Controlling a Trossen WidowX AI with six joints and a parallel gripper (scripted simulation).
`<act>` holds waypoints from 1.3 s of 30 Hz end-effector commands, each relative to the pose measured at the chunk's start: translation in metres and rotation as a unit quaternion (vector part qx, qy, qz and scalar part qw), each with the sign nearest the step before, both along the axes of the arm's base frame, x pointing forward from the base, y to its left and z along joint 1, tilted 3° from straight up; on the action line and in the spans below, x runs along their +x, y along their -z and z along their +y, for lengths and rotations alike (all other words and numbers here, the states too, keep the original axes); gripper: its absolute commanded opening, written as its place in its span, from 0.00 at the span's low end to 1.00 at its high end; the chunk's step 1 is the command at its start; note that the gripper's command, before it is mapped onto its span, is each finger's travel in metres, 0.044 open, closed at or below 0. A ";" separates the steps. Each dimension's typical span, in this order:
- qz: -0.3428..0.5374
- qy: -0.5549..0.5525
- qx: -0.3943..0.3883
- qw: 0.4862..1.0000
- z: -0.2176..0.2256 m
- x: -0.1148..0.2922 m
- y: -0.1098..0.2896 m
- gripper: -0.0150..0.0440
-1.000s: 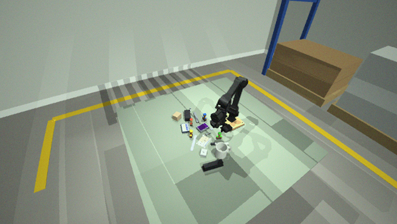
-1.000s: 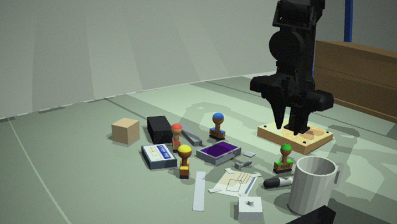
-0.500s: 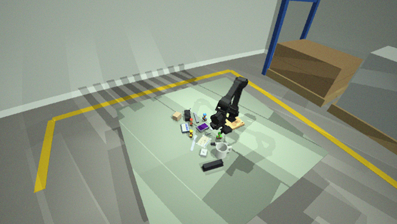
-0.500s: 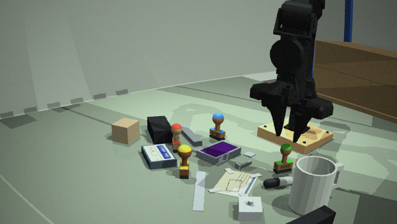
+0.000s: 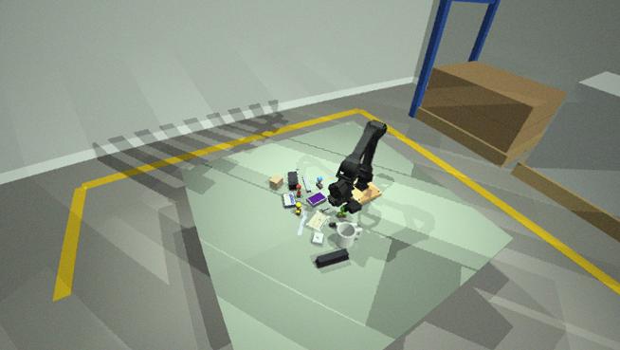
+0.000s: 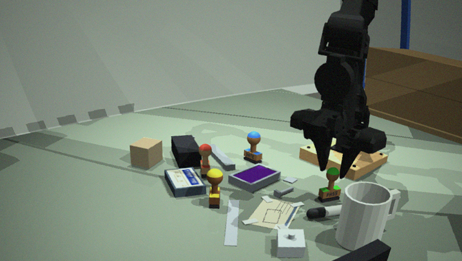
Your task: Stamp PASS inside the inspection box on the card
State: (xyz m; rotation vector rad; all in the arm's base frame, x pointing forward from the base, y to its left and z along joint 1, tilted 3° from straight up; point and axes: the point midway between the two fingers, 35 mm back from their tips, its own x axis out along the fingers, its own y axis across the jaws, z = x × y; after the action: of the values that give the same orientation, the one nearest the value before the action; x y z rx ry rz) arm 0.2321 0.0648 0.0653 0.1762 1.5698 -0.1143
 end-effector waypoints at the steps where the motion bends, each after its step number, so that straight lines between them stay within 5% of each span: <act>1: 0.006 0.002 -0.003 1.000 0.000 -0.002 0.010 0.61; 23: 0.006 0.002 -0.003 1.000 0.001 -0.005 0.033 0.61; 26: 0.003 0.000 -0.001 1.000 0.001 -0.004 0.030 0.48; 36: 0.003 0.000 -0.001 1.000 0.001 -0.004 0.030 0.37; 39: 0.003 0.000 -0.001 1.000 0.001 -0.004 0.030 0.25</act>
State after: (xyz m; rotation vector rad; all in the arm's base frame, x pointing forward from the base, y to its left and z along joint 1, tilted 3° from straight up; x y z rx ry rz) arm 0.2274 0.0660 0.0347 0.1743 1.5774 -0.1167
